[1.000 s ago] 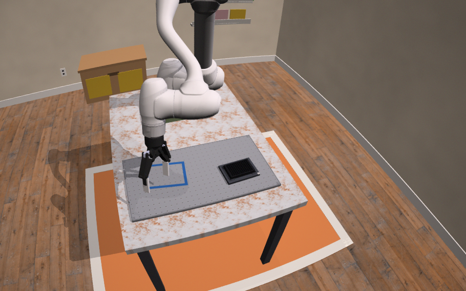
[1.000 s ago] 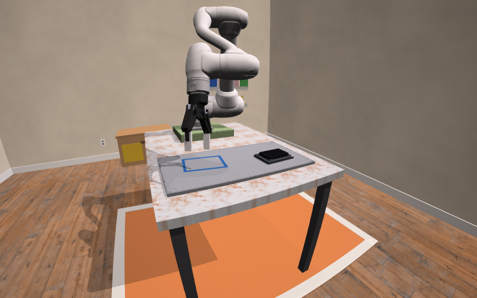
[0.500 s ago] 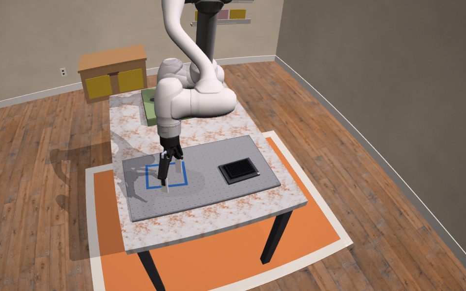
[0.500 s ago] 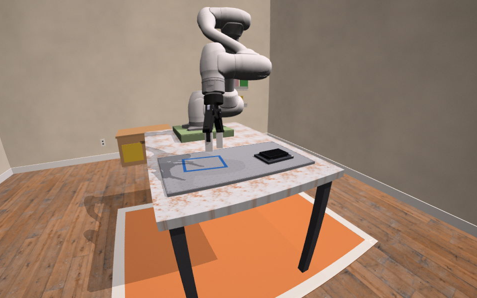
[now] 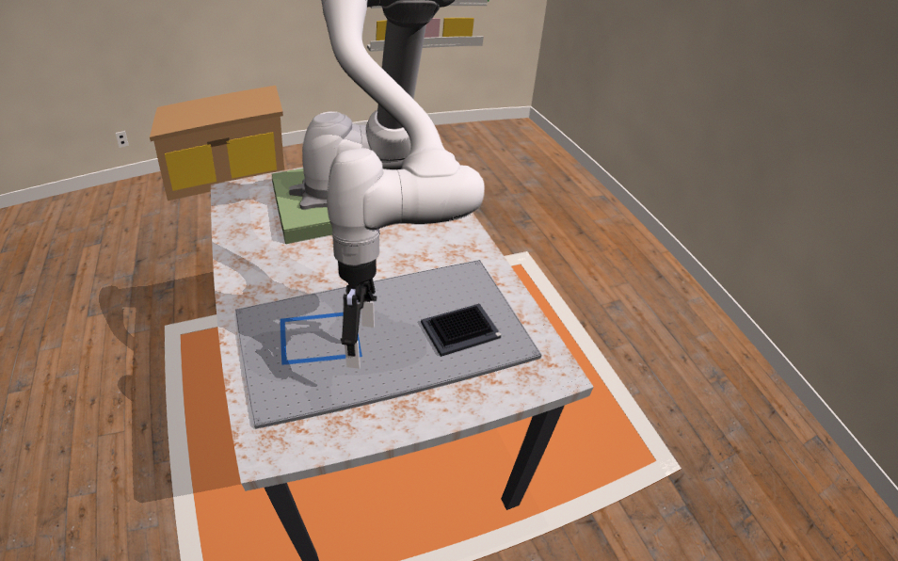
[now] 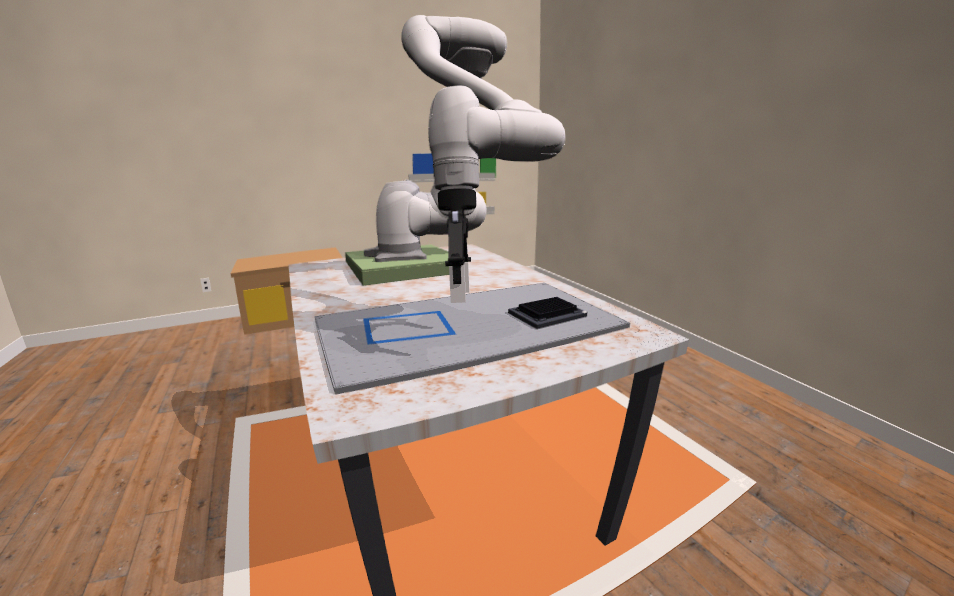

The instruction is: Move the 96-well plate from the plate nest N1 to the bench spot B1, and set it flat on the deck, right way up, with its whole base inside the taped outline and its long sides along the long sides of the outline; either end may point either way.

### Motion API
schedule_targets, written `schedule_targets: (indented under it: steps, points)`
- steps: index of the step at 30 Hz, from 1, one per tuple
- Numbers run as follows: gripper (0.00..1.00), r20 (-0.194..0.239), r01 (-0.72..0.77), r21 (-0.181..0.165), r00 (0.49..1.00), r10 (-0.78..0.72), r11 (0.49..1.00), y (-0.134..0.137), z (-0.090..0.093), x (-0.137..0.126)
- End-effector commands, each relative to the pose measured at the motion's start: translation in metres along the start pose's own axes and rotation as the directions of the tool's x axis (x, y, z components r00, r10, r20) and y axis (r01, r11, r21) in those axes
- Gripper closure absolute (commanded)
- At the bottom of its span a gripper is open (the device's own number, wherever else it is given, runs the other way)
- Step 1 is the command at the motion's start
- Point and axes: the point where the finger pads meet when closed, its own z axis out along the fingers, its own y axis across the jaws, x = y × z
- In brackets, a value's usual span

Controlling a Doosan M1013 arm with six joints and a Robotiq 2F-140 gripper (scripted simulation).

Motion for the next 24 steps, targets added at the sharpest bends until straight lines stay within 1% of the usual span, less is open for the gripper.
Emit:
schedule_targets:
  steps: [1,2,5,7,8,9,17,21,24]
  points:
    - [0.00,0.000,0.000,0.000,1.000,0.000,1.000,-0.008,0.000,0.014]
    - [0.00,0.000,0.000,0.000,1.000,0.000,1.000,-0.010,0.000,0.018]
    - [0.00,-0.003,0.093,0.036,0.996,-0.093,0.995,-0.019,0.000,0.030]
    - [0.00,-0.003,0.093,0.036,0.996,-0.093,0.995,-0.019,0.000,0.030]
    - [0.00,-0.005,0.124,0.048,0.992,-0.124,0.991,-0.021,0.000,0.035]
    - [0.00,-0.005,0.134,0.052,0.991,-0.134,0.990,-0.024,0.000,0.039]
    - [0.00,-0.005,0.134,0.052,0.991,-0.134,0.990,-0.047,-0.001,0.072]
    - [0.00,-0.016,0.256,0.098,0.967,-0.255,0.962,-0.060,-0.001,0.087]
    - [0.00,-0.017,0.265,0.102,0.964,-0.265,0.959,-0.063,-0.002,0.091]
